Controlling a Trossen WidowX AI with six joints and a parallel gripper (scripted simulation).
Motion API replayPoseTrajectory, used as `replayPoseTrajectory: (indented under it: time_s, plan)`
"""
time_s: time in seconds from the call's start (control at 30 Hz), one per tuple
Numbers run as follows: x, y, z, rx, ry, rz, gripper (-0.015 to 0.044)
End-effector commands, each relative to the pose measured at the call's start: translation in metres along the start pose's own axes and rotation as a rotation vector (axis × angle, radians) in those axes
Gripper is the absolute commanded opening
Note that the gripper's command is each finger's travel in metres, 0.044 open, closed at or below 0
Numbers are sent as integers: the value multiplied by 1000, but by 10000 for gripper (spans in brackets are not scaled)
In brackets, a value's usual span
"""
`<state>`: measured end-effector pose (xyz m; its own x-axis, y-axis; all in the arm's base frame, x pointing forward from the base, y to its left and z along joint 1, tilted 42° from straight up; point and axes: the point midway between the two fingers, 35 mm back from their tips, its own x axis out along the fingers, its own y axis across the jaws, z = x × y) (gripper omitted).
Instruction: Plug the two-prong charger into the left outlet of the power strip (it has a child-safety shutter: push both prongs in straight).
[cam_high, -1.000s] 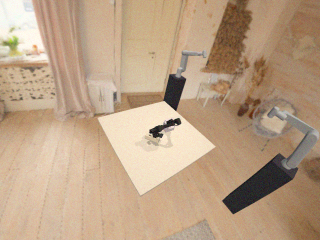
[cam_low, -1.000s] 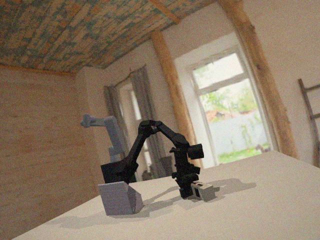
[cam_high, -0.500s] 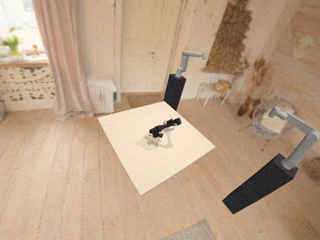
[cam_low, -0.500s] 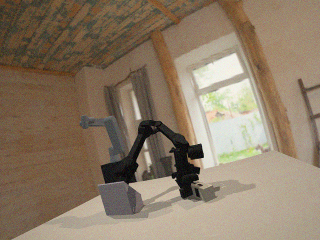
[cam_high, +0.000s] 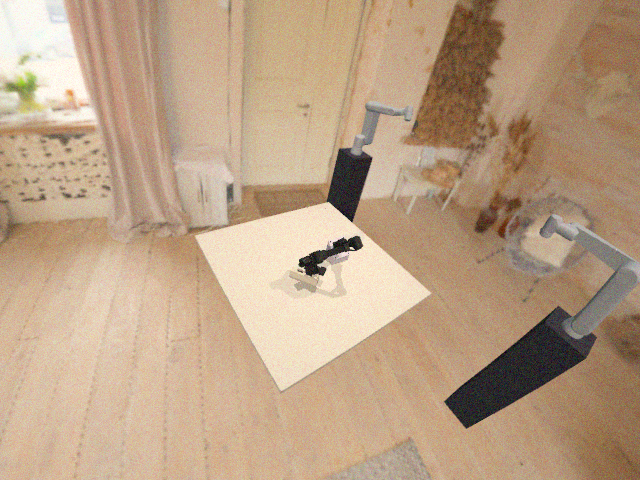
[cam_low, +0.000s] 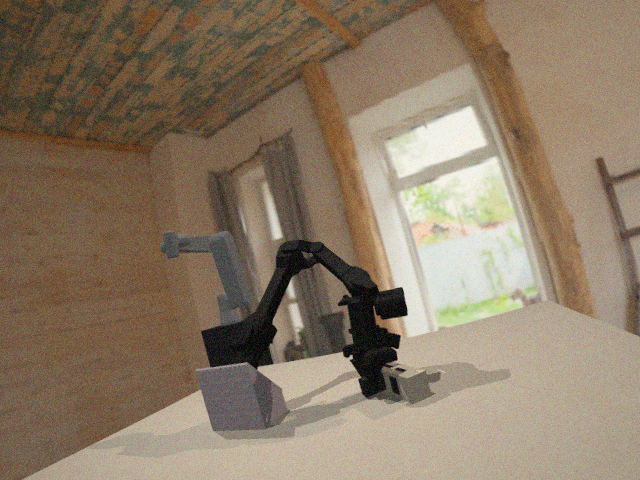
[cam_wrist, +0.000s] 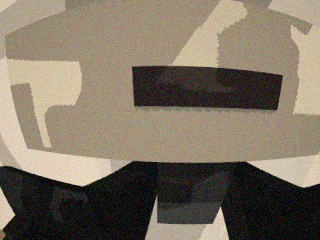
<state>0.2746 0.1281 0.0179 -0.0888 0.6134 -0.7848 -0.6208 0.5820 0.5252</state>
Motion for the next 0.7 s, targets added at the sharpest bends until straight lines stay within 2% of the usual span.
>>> replayPoseTrajectory:
  time_s: [0.0, 0.2, 0.67]
  plan:
    - [0, 0, 1, -2, 0, -1, 0]
    - [0, 0, 1, -2, 0, -1, 0]
    - [0, 0, 1, -2, 0, -1, 368]
